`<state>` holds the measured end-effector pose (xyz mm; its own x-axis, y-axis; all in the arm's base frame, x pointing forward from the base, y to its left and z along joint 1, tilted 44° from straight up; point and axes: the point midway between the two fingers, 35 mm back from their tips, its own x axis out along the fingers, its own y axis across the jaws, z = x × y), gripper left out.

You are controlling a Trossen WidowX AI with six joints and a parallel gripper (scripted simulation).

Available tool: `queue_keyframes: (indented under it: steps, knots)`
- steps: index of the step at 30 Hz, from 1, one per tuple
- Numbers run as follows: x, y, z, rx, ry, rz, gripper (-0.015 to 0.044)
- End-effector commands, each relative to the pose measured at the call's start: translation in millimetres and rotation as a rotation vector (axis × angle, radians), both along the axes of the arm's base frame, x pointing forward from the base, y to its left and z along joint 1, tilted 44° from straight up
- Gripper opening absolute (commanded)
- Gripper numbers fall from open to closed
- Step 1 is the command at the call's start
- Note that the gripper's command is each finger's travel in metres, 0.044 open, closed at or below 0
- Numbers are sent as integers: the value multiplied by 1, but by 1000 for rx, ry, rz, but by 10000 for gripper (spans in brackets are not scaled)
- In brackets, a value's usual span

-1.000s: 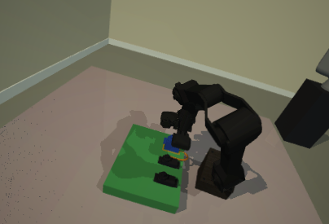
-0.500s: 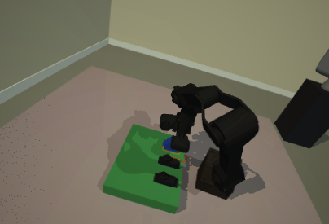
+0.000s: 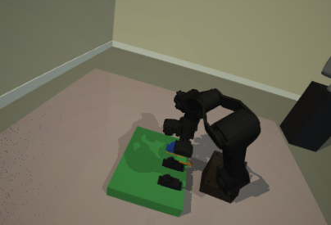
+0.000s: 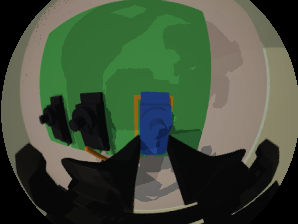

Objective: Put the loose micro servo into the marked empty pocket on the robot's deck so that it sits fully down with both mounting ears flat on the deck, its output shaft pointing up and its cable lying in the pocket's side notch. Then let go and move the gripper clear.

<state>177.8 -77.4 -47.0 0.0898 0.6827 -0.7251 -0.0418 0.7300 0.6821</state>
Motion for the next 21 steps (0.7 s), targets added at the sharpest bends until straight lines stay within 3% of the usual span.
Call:
queue_keyframes:
  steps: [1,4,11,21]
  knots:
    - [1,2,-3,3,1,-7,0]
    - [1,3,-4,3,1,-7,0]
    - [0,2,-2,3,1,-7,184]
    - [-6,-20,24,2,2,-7,187]
